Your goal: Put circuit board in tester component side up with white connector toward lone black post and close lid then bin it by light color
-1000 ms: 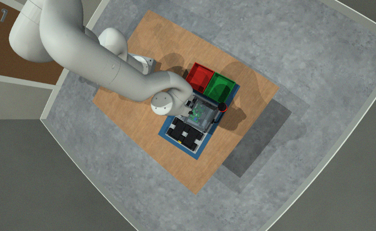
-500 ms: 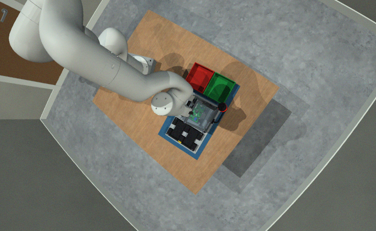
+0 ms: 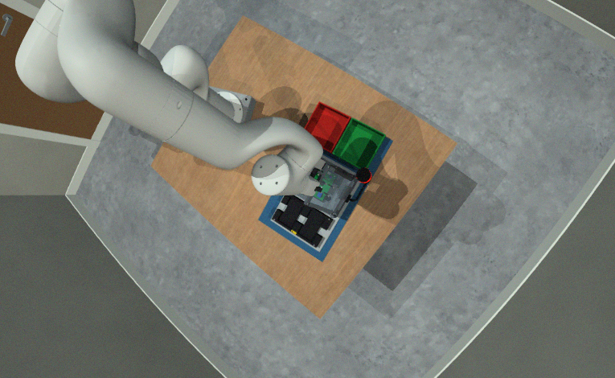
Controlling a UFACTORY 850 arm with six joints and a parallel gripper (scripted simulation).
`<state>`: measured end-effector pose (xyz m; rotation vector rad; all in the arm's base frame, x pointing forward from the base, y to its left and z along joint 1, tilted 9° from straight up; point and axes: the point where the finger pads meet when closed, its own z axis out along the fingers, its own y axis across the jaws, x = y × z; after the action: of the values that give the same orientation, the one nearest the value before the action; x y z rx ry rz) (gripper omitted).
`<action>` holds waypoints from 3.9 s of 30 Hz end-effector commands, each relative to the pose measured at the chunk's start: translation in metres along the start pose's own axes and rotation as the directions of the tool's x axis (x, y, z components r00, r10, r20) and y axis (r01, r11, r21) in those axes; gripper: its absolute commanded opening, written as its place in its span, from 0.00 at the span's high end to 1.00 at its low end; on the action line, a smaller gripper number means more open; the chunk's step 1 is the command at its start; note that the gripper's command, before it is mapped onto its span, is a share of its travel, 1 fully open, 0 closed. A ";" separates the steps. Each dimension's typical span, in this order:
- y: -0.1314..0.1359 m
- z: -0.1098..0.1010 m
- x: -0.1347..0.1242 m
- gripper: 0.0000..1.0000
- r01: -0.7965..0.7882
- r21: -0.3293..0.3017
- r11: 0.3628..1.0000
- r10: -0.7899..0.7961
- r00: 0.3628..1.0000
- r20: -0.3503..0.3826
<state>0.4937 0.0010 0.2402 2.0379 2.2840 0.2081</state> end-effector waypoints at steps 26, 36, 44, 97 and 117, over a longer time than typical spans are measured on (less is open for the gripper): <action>0.023 -0.015 0.000 0.72 0.000 -0.002 1.000 0.000 1.000 0.001; 0.023 -0.015 0.000 0.72 0.000 -0.002 1.000 0.000 1.000 0.001; 0.023 -0.015 0.000 0.72 0.000 -0.002 1.000 0.000 1.000 0.001; 0.023 -0.012 0.000 1.00 0.000 -0.002 1.000 0.000 1.000 0.001; 0.023 -0.012 0.000 1.00 0.000 -0.002 1.000 0.000 1.000 0.001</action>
<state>0.5136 0.0028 0.2547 2.0378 2.2834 0.2074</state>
